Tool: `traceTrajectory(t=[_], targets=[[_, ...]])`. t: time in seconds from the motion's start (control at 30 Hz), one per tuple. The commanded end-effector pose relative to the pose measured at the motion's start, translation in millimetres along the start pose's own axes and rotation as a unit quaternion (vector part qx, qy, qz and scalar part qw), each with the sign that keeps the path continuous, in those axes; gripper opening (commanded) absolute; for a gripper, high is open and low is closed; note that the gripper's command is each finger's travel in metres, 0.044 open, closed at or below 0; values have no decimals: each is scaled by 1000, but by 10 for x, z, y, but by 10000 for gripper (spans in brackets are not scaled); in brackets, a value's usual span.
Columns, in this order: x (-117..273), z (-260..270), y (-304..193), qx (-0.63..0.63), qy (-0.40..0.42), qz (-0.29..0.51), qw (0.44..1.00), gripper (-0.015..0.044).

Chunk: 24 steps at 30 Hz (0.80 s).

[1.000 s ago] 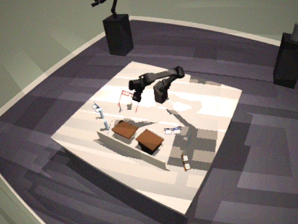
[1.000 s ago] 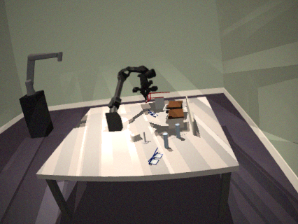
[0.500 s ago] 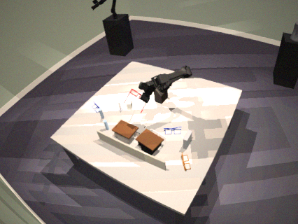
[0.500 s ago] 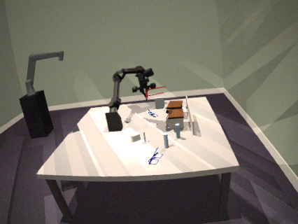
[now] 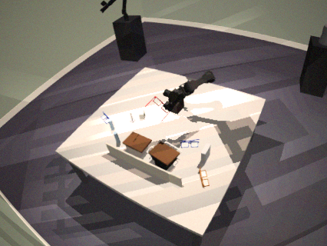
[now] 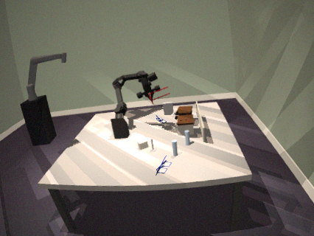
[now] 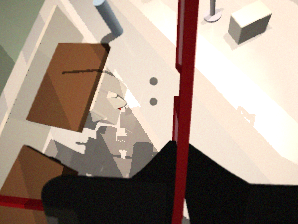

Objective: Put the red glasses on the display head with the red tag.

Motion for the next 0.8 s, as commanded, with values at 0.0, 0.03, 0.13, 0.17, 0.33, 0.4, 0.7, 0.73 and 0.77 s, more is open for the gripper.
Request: traceTrajectory(t=[0.0,0.03,0.13,0.17,0.33,0.4,0.7,0.73,0.77], targets=[[89,-66,-129,-29,16,-6,999,0],[108,-80,-160,-36,20,-7,999,0],[162,-124,-250,-57,32,-7,998,0],[179,-140,-279,-64,37,-7,997,0],[260,-226,-418,-98,58,-4,993,0],[290,-263,-470,-112,67,-2,991,0],[406,-448,-679,-176,105,14,979,0],[417,-470,-700,-183,109,17,977,0],[427,-492,-720,-190,113,19,975,0]])
Point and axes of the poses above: the point midway between the two fingers, 35 mm back from their tips, its own x axis back along the fingers, its own z axis across the jaws, y = z × x, the point moved 2 cm from there along x, back along the fingers, and after that the axes turned 11 degrees about x, right-handed, at the moved point
